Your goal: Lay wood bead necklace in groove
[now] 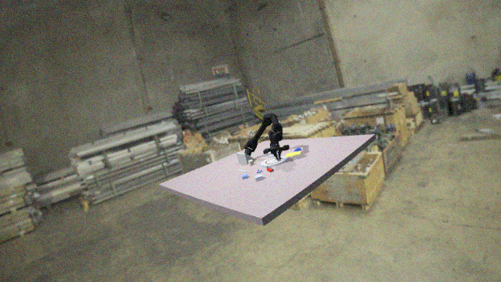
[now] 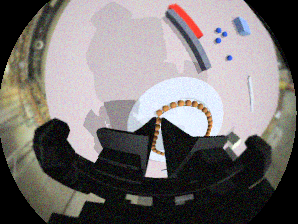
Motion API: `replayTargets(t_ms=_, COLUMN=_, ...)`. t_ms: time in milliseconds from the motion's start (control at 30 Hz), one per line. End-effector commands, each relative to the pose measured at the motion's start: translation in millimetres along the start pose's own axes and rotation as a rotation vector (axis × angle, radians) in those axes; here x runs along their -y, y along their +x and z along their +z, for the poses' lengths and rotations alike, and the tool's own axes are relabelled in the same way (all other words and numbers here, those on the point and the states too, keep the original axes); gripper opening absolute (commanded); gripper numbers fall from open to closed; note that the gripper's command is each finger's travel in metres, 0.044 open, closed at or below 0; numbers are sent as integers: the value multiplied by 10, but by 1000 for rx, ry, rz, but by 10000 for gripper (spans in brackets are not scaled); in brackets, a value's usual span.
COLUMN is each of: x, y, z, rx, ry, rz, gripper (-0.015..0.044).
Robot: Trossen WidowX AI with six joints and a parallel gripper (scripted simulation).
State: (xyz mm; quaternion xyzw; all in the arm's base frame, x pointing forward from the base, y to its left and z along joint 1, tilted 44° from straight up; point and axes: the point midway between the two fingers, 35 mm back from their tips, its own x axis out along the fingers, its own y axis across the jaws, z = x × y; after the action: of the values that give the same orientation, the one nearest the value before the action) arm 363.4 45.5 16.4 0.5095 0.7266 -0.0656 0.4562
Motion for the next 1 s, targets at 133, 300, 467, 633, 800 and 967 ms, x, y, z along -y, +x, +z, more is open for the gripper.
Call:
replayTargets(t_ms=133, x=4, y=-60, z=-8, rx=-5, ry=4, rz=2, gripper=0)
replayTargets(t_ms=300, x=-63, y=-61, z=10, rx=-5, ry=4, rz=2, gripper=0)
replayTargets(t_ms=467, x=-82, y=-52, z=15, rx=-5, ry=4, rz=2, gripper=0)
replayTargets(t_ms=633, x=-82, y=16, z=14, rx=-5, ry=4, rz=2, gripper=0)
replayTargets(t_ms=800, x=-86, y=-12, z=22, rx=1, ry=-1, rz=1, gripper=79)
replayTargets(t_ms=967, x=-86, y=-12, z=22, rx=1, ry=-1, rz=1, gripper=210)
